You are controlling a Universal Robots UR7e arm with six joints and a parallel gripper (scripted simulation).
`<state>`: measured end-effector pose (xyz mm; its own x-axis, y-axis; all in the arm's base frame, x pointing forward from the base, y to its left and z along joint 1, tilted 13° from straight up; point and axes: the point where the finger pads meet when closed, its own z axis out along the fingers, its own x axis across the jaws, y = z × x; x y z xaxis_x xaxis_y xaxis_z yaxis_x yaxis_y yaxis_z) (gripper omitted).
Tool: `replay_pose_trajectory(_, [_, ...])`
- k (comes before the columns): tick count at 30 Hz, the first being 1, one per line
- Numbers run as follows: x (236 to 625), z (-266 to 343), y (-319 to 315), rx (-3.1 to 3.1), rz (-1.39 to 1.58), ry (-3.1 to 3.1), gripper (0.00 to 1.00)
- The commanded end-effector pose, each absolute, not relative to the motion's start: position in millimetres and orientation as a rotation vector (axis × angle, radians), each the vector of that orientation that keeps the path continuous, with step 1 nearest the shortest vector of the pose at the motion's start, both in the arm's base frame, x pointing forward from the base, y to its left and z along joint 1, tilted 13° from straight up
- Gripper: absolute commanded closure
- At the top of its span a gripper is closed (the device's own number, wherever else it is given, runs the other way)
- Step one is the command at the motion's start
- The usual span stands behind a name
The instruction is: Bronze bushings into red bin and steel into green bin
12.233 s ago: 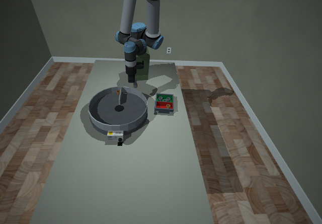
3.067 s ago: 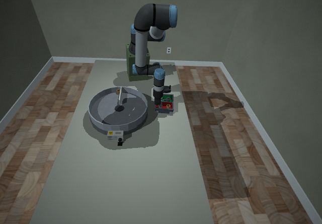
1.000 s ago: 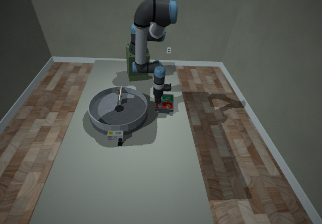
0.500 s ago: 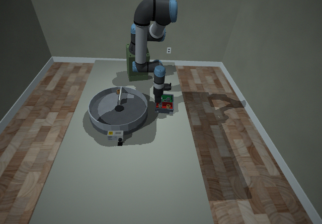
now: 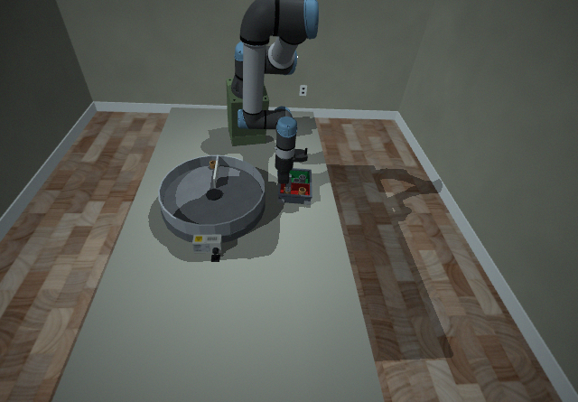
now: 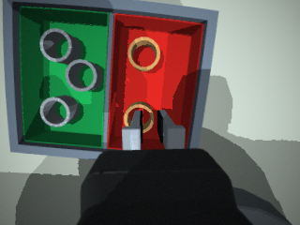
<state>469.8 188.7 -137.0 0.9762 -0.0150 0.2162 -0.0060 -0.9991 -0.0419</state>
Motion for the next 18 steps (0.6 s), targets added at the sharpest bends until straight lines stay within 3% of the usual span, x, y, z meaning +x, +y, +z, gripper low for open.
replay_pose_trajectory(1, [470, -135, 189, -3.082, -0.340, 0.016, 0.58])
replay_pose_trajectory(10, [470, -133, 189, -3.082, -0.340, 0.016, 0.58])
replay_pose_trajectory(18, [461, -94, 187, -3.082, -0.340, 0.016, 0.58])
